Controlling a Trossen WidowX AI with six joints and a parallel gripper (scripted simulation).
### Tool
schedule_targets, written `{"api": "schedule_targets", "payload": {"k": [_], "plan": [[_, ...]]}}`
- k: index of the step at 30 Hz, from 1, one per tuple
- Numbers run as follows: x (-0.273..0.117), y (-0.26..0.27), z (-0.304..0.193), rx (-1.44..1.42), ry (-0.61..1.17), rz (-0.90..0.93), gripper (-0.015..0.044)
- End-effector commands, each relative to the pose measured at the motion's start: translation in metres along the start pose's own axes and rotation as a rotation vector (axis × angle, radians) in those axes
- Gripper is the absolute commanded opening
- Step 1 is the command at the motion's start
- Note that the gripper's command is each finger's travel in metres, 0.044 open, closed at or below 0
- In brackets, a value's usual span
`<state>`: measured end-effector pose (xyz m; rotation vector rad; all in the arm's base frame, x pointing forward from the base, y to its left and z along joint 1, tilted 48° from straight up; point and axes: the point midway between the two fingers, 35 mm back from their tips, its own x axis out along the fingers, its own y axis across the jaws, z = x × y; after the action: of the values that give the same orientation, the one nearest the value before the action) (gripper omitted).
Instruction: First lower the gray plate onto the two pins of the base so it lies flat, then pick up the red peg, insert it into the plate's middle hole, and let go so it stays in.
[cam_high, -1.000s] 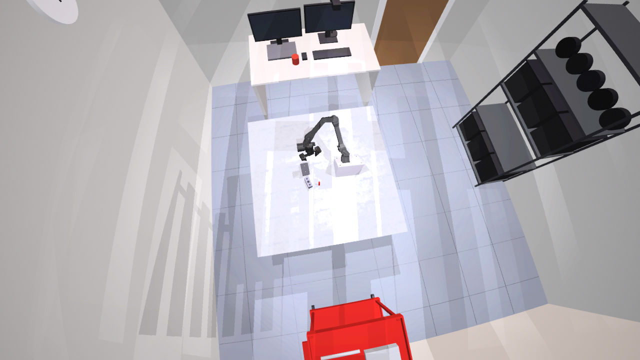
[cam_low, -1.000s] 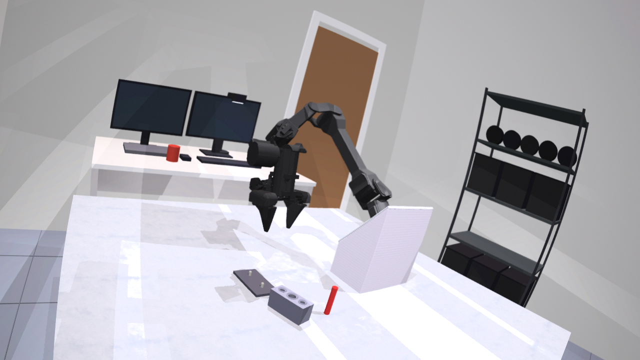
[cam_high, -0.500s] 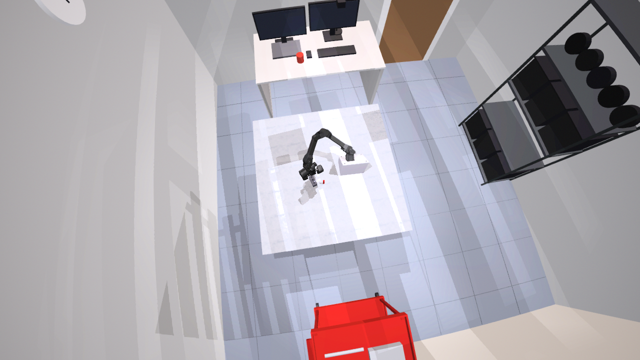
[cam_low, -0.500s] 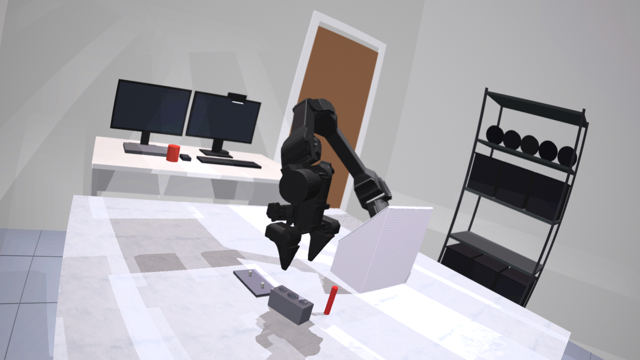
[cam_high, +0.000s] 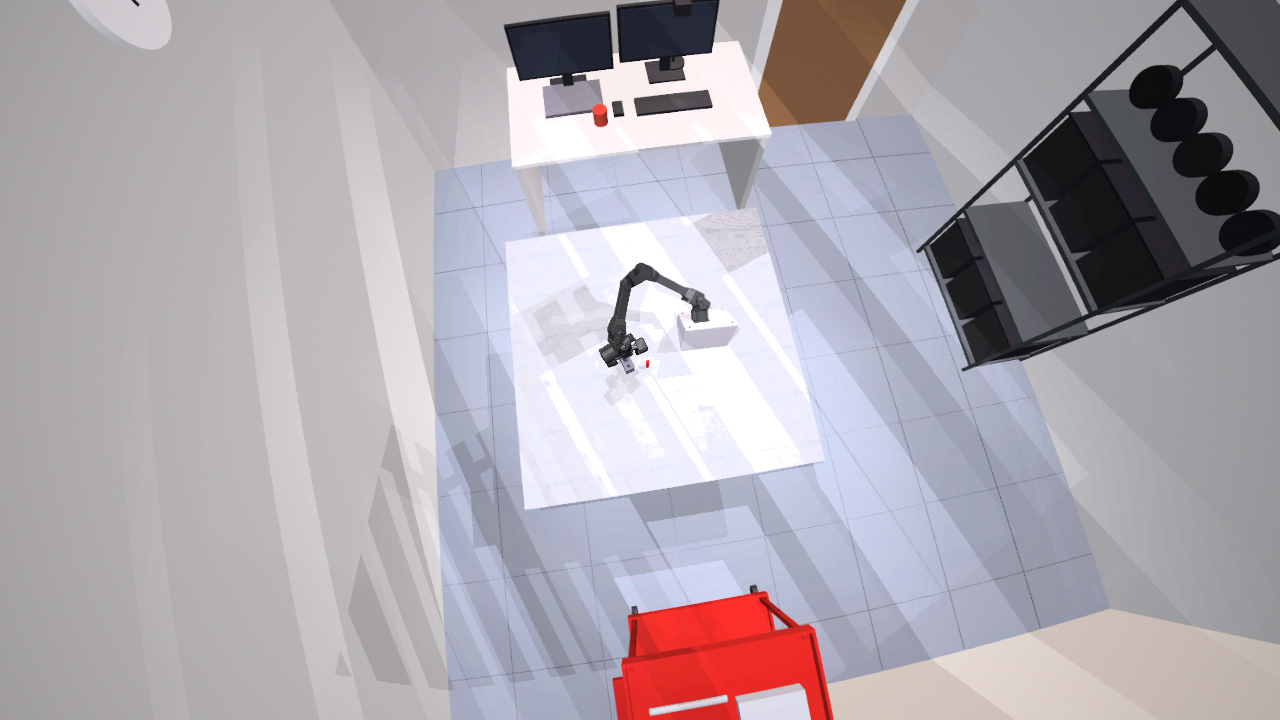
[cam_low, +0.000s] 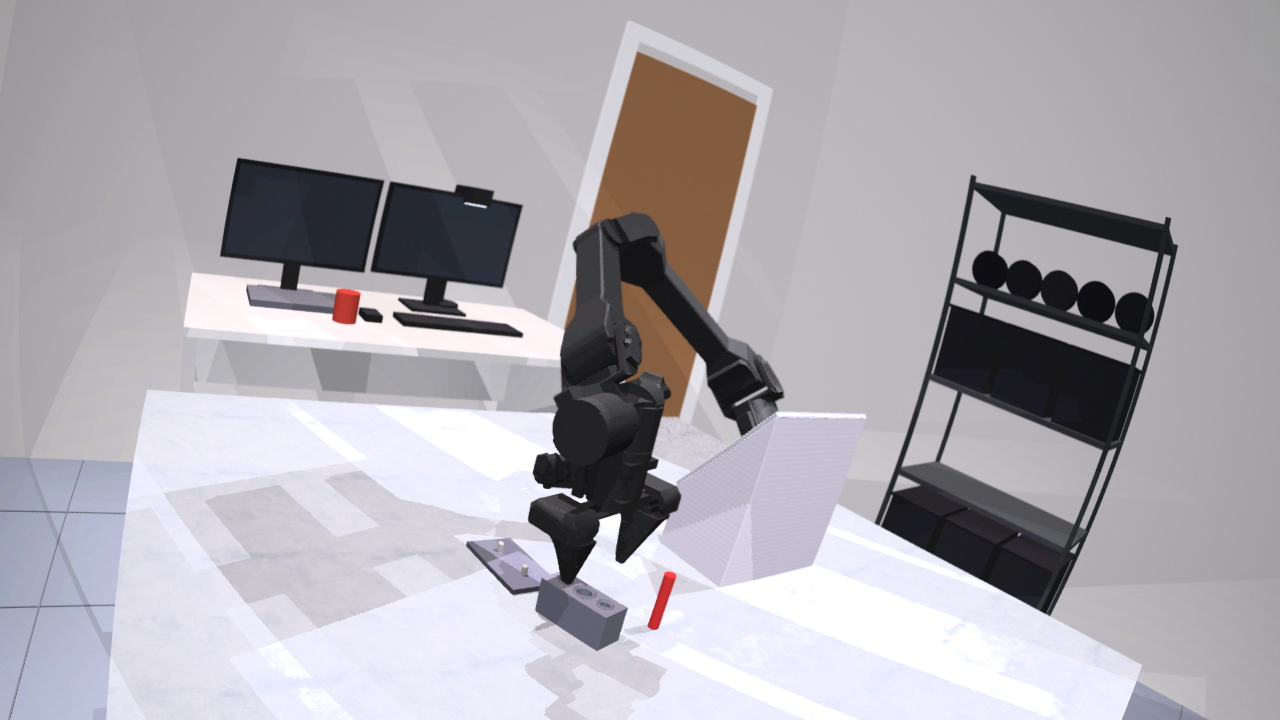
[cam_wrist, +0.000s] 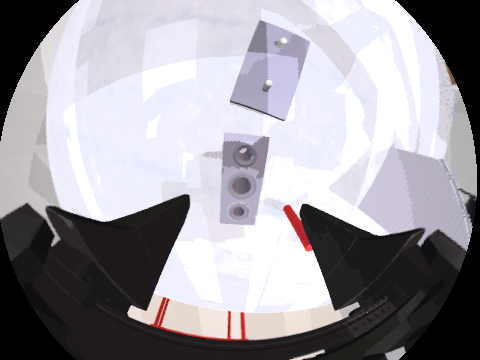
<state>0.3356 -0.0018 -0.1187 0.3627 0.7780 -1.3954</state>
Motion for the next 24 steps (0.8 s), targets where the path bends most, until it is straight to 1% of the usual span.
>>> {"api": "schedule_targets", "payload": {"k": [1, 3, 24], "plan": [[0.005, 0.002, 0.000, -0.007, -0.006, 0.010, 0.0440], [0.014, 0.003, 0.002, -0.007, -0.007, 0.010, 0.0440], [0.044, 0.004, 0.003, -0.007, -0.006, 0.010, 0.0440]]}}
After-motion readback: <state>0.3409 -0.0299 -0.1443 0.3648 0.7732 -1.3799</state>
